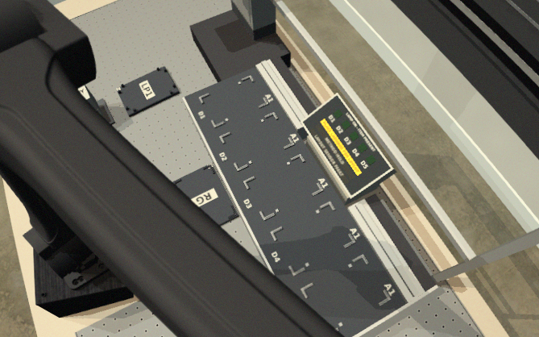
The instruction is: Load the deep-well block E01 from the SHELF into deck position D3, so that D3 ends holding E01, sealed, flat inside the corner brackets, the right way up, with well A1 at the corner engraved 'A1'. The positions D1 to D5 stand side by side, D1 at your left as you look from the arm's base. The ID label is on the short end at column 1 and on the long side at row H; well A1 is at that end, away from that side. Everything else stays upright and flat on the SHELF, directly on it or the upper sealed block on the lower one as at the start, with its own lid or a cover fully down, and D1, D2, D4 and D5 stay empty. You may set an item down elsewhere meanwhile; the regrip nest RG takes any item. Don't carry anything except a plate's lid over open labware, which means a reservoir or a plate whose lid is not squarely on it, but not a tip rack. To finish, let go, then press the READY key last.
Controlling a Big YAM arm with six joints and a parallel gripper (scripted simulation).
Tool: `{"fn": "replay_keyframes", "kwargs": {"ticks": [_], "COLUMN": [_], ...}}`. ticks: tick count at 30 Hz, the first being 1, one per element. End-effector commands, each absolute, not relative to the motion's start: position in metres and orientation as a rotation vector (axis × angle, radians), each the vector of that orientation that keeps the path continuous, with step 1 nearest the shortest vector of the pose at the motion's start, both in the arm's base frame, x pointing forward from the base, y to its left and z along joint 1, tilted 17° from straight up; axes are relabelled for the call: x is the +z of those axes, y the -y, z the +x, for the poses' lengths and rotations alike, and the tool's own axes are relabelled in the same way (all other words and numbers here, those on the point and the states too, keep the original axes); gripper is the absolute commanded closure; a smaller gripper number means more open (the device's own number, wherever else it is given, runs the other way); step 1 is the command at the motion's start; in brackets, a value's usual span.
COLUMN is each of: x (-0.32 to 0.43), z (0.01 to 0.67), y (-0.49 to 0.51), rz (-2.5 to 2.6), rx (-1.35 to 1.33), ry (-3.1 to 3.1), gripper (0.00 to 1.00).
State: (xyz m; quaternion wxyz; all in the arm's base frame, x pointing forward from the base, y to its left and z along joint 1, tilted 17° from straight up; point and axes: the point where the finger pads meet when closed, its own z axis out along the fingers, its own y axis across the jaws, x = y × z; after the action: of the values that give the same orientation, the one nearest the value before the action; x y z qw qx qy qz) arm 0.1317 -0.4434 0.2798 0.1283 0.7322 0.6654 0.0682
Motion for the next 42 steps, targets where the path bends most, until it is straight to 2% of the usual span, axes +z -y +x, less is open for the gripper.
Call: {"fn": "replay_keyframes", "kwargs": {"ticks": [1,42], "x": [0.303,0.28], "z": [0.137,0.151], "y": [0.429,0.253], "rz": [1.973,1.169], "rx": [0.125,-0.007], "ry": [-2.012,-2.567], "gripper": [0.0,0.0]}}
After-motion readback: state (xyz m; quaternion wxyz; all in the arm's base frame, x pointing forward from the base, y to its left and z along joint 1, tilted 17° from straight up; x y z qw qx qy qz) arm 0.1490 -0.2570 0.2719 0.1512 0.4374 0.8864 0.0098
